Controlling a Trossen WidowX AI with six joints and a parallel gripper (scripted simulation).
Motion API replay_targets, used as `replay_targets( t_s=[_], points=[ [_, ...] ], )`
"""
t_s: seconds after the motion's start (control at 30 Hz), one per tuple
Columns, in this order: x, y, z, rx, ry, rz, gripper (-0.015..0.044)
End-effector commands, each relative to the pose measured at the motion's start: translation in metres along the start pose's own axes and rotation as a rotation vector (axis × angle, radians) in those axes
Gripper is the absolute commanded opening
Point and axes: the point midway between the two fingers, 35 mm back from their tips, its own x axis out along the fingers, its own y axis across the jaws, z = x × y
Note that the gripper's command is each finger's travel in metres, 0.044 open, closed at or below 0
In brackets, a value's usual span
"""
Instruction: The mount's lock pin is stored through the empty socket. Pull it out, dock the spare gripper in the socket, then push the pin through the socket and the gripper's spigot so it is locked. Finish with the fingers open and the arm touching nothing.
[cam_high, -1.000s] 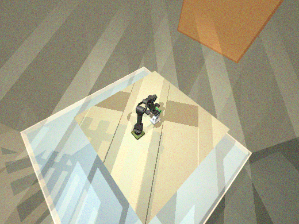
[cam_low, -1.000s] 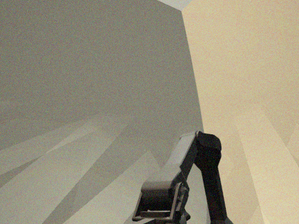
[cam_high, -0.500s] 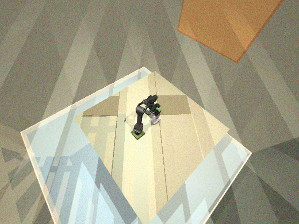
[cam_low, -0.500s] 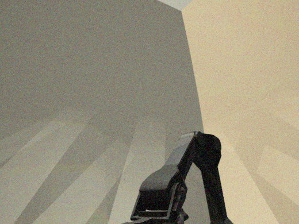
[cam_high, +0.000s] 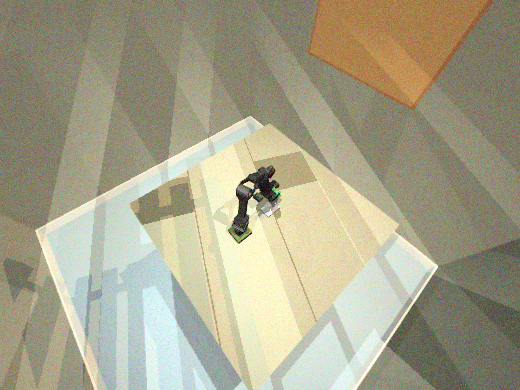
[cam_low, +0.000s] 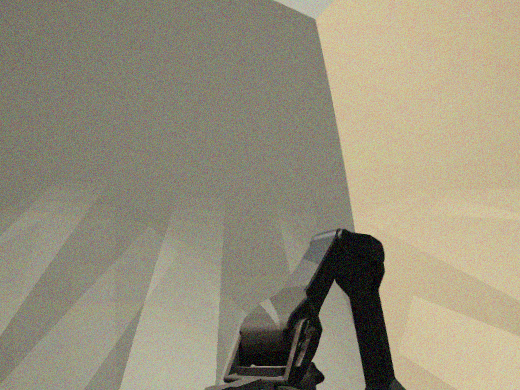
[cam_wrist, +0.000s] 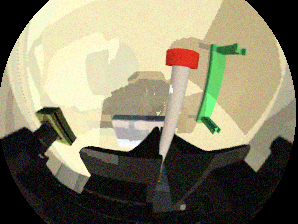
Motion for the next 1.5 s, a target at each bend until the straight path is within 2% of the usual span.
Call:
replay_targets(
  t_s=[0.0, 0.33, 0.6, 1.47],
  points=[
    [0.002, 0.0, -0.003, -0.004, 0.005, -0.001, 0.0],
    [0.002, 0.0, -0.006, -0.004, 0.004, -0.002, 0.0],
    [0.001, 0.0, -0.004, 0.001, 0.0, -0.001, 0.02],
    [-0.036, 0.004, 0.013, -0.015, 0.008, 0.019, 0.02]
  ],
)
